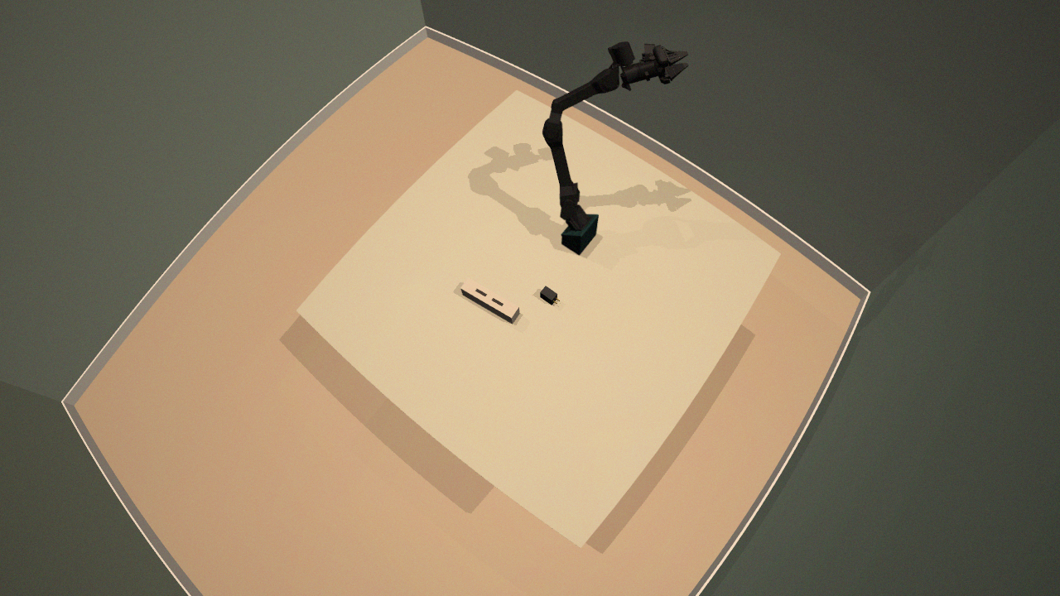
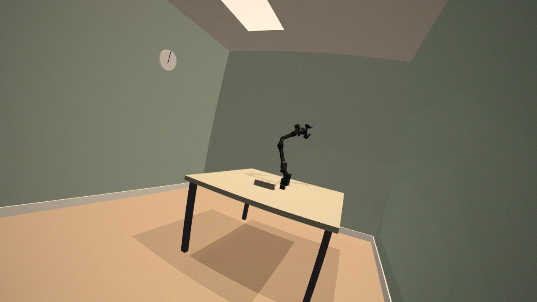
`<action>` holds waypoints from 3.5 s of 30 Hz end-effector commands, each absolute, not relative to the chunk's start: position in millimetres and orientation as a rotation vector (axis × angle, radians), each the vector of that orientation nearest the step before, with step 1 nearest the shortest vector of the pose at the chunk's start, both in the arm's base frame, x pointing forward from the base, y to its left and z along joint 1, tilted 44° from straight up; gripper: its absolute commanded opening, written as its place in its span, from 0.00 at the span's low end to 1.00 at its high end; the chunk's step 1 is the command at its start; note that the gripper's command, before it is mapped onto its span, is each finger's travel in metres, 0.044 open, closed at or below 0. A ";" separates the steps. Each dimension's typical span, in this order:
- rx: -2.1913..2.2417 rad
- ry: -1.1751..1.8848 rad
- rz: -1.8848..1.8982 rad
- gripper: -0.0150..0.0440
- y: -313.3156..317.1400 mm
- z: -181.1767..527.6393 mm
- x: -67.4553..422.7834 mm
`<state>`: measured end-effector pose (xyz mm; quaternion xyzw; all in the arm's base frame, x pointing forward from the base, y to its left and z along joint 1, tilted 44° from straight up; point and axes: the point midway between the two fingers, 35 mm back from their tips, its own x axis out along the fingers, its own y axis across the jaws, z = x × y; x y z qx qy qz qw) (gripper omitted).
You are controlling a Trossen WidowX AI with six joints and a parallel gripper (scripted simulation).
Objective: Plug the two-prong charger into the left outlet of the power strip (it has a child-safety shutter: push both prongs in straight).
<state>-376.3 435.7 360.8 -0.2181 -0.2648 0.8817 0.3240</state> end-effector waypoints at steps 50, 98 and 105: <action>-1.340 0.108 1.541 1.00 513.5 132.2 13.5; -1.725 0.984 0.920 1.00 273.8 1.5 255.7; -1.754 1.124 0.853 1.00 228.1 -8.5 268.2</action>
